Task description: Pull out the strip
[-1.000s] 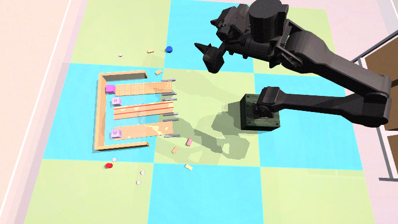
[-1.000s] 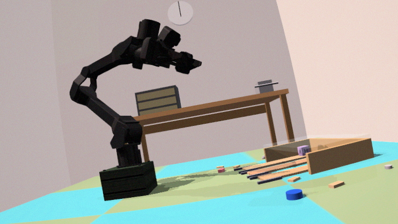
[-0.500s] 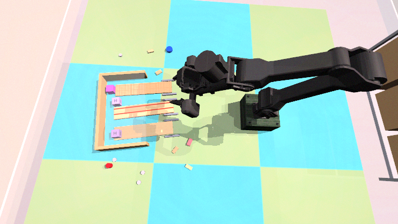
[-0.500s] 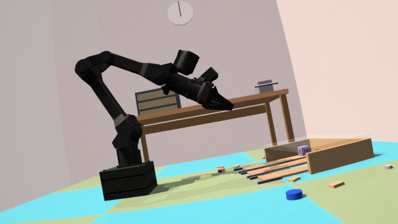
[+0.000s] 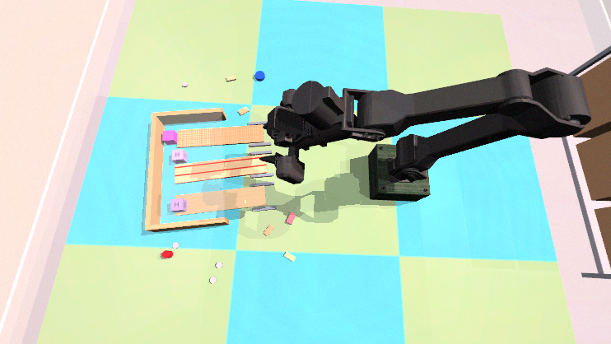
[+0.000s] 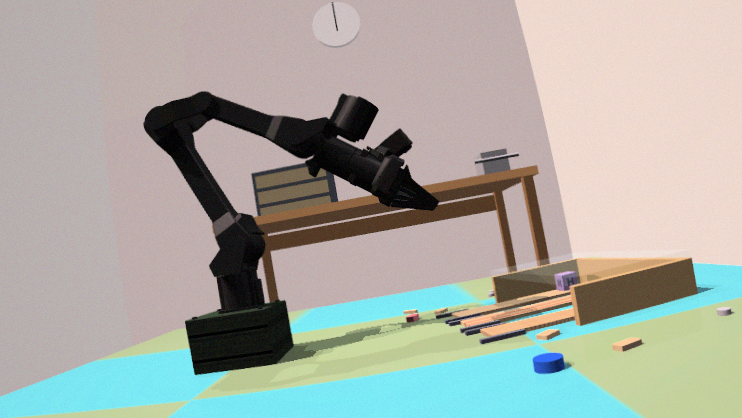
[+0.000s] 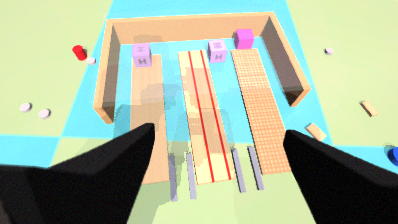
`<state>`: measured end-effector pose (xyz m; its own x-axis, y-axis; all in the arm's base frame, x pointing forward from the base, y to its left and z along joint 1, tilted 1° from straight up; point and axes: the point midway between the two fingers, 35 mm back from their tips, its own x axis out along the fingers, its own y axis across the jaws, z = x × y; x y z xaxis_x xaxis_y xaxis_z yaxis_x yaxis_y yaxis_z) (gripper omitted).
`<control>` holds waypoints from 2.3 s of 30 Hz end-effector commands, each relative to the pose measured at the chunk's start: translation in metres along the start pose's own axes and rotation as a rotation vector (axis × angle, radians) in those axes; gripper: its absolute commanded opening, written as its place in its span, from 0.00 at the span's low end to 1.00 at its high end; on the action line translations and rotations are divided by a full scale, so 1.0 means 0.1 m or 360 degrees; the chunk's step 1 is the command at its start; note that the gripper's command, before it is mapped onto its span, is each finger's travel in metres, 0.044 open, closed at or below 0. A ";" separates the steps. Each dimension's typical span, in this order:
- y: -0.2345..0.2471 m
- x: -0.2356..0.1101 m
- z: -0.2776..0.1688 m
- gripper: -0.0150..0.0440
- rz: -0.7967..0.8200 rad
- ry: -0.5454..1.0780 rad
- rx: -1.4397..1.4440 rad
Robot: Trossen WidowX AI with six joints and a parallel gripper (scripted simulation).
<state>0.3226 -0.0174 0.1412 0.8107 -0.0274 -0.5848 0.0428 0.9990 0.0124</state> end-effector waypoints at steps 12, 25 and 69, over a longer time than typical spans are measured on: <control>0.53 0.82 -0.25 0.25 0.0147 0.1022 -0.0183; 0.82 1.09 -0.47 0.25 0.0149 0.1433 -0.0250; 0.80 1.52 -1.02 0.25 0.0149 0.1434 -0.0250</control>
<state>0.3937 0.0636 -0.0199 0.0578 0.0307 -0.9979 -0.1372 0.9903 0.0225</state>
